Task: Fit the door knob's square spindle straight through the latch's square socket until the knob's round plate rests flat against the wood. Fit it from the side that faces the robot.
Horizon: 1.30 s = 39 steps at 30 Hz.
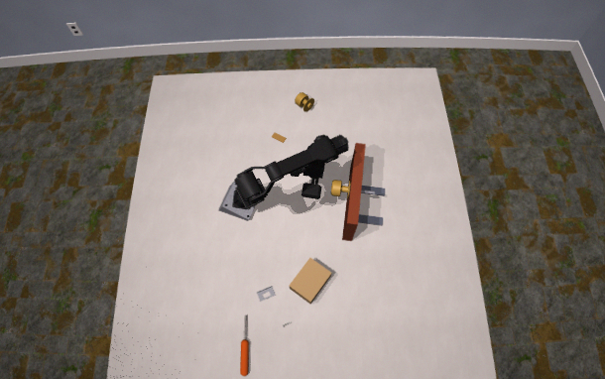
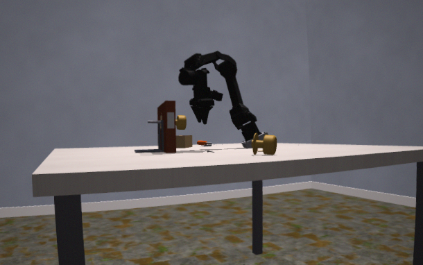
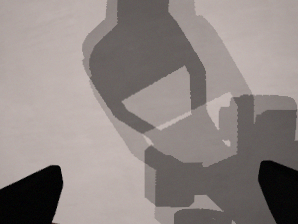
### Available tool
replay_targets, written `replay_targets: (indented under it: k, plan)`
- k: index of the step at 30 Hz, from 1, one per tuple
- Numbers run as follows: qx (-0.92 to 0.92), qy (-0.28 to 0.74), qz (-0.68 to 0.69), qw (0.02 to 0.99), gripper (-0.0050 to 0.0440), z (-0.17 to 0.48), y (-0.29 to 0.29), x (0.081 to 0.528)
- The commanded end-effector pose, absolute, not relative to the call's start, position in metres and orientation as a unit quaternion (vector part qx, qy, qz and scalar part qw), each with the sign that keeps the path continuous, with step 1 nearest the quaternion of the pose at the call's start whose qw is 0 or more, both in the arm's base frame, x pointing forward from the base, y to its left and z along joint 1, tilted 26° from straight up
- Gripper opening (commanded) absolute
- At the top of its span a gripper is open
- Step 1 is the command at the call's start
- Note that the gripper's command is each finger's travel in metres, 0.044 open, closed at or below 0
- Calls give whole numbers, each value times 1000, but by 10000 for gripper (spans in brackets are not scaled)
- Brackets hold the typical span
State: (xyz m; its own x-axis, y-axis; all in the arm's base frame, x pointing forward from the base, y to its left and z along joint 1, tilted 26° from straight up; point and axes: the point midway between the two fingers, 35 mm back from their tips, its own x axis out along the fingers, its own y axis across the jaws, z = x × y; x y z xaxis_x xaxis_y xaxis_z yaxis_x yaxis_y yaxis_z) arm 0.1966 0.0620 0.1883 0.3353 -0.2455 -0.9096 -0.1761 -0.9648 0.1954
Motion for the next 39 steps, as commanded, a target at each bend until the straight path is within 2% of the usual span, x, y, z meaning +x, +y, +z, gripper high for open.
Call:
replay_targets:
  k: [1,14,27,39]
  plan:
    - [817,-132,-560,30,440,185,62,191]
    - [813,-131,-566,38,440,223,68,171]
    - [849,-58,-525,-5,440,255,68,153]
    - [849,-58,-525,-5,440,255,68,153]
